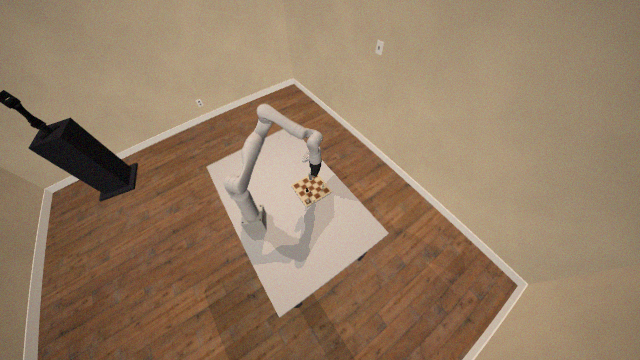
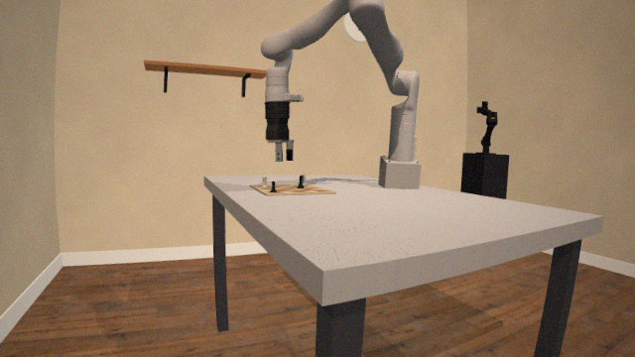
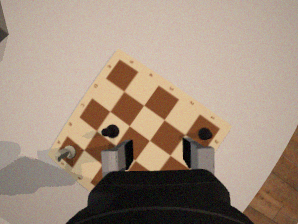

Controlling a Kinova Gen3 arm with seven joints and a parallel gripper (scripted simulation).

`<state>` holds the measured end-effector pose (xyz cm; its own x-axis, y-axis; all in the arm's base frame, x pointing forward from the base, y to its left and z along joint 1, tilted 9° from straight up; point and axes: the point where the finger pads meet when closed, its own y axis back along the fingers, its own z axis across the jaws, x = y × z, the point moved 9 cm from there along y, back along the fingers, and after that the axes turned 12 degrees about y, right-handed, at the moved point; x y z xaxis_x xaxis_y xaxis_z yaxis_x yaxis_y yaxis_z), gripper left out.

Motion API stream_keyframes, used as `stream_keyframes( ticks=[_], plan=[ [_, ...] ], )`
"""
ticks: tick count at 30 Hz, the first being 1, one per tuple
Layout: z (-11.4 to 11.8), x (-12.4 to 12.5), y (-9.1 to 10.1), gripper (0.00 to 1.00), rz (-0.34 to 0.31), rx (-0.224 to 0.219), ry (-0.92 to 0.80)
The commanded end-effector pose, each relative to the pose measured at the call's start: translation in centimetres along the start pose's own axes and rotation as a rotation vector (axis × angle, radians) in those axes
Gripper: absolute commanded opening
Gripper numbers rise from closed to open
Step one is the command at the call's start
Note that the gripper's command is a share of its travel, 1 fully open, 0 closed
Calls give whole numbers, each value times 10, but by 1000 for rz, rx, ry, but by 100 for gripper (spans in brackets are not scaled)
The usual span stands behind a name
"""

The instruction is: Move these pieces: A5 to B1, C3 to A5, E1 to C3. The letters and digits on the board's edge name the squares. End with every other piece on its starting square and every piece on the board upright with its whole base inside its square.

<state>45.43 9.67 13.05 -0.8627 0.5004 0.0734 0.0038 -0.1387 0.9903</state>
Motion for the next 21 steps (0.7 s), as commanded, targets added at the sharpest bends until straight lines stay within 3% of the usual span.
stream_keyframes(
  ticks=[1, 12, 21],
  plan=[
    [9, 0, 2, 100, -5, -7, 83],
    [40, -2, 4, 100, -23, -16, 477],
    [53, -3, 5, 100, -33, -20, 634]
  ],
)
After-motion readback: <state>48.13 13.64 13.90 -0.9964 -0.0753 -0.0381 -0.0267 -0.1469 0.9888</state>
